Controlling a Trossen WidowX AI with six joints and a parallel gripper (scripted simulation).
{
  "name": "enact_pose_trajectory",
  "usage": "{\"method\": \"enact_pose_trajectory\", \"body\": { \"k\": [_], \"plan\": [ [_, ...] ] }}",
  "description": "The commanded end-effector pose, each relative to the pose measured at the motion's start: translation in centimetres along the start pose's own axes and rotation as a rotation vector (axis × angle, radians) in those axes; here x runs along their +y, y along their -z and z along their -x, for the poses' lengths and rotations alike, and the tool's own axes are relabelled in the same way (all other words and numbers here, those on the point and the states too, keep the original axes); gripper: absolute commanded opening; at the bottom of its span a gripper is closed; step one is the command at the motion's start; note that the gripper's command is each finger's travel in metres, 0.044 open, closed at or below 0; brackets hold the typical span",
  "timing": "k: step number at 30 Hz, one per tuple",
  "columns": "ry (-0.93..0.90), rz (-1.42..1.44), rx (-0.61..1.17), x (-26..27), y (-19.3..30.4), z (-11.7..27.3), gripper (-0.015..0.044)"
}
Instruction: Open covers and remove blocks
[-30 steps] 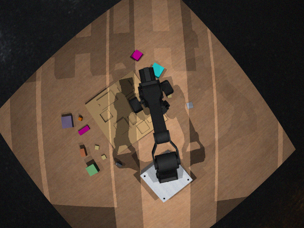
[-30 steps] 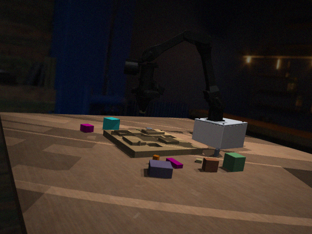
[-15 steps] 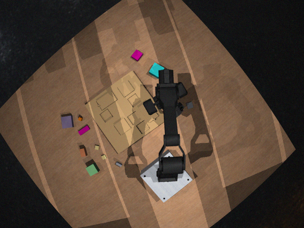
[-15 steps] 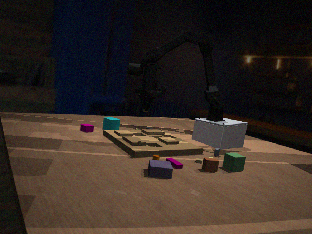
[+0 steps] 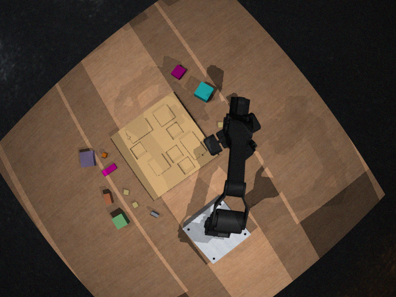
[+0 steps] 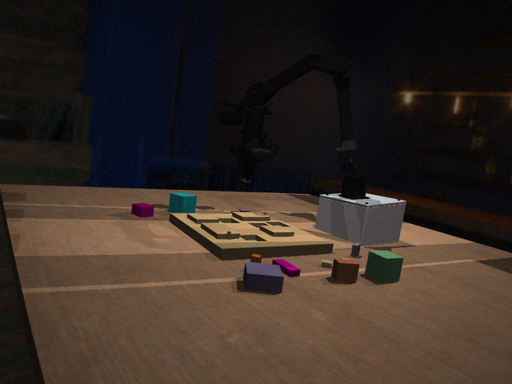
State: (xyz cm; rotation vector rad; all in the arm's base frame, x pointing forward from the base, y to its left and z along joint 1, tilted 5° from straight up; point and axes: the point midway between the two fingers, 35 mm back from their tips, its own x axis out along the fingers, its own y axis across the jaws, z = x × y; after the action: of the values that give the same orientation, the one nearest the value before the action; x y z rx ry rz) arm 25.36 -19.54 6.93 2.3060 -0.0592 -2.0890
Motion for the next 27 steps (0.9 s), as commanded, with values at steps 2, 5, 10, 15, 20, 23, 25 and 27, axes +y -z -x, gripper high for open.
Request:
{"method": "enact_pose_trajectory", "body": {
  "k": [2,5,10,15,20,23,25,27],
  "plan": [
    [0.0,0.002,0.004,0.6,-0.9,0.0,0.008],
    [0.0,0.002,0.004,0.7,-0.8,-0.4,0.008],
    [0.0,0.002,0.004,0.8,-0.7,-1.2,0.008],
    [0.0,0.002,0.004,0.8,-0.7,-2.0,0.008],
    [0.0,0.002,0.004,0.9,-0.6,-2.8,0.008],
    [0.0,0.002,0.004,0.9,-0.6,-3.3,0.008],
    [0.0,0.002,0.004,0.9,-0.6,-3.7,0.008],
    [0.0,0.002,0.004,0.9,-0.5,-4.0,0.008]
  ]
}}
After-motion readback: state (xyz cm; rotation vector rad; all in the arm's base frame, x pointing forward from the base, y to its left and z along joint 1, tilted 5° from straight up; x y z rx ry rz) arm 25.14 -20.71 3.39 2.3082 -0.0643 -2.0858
